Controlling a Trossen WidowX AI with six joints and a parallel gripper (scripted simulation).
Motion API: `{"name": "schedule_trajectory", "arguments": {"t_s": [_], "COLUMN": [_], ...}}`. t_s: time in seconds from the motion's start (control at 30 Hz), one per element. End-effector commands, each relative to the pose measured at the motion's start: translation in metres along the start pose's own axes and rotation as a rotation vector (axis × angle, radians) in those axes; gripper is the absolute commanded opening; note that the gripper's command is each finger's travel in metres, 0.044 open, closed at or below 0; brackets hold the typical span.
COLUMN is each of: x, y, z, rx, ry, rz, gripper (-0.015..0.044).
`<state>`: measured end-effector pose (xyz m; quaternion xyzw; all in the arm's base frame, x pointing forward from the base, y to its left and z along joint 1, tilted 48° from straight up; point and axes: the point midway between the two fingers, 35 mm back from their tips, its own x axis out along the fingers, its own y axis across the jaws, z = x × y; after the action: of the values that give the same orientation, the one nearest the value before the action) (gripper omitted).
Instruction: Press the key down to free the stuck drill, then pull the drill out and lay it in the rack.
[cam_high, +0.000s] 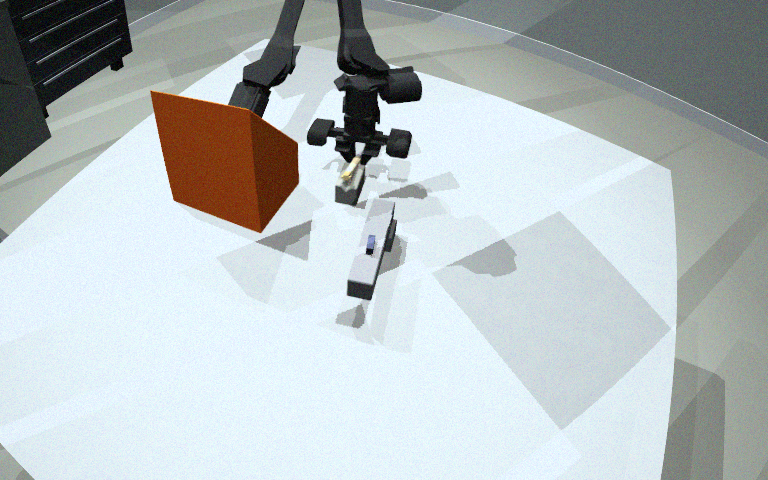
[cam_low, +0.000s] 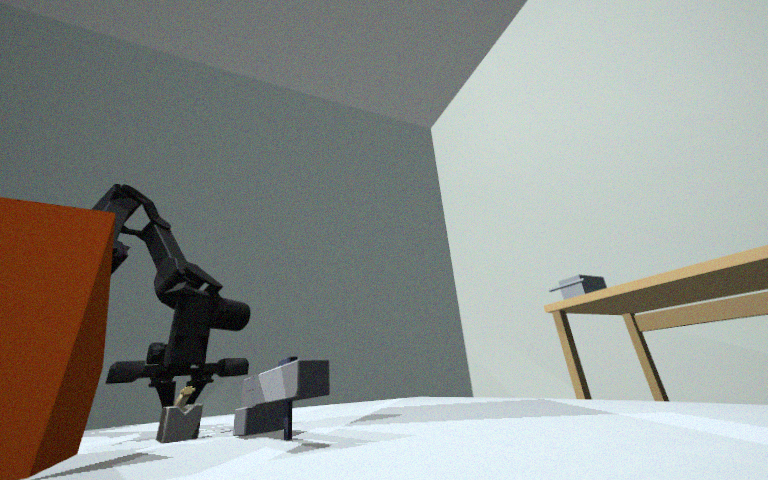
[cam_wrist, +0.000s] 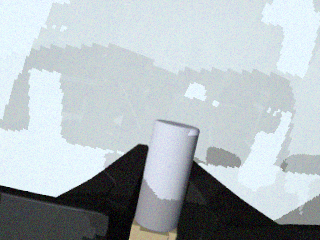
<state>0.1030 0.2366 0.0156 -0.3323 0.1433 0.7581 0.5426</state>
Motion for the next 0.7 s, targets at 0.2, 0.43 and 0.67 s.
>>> {"name": "schedule_trajectory", "arguments": {"t_s": [0.2,0.43,0.67], "x": [0.0045,0.004,0.0036], "y": [0.0021,0.0022,0.0021], "z": [-0.0068,-0.0074,-0.0078], "rx": [0.004,0.004,0.004], "ry": [0.015,0.015,0.015], "rz": [0.006,0.006,0.006], "gripper": [0.0,0.0,0.0]}}
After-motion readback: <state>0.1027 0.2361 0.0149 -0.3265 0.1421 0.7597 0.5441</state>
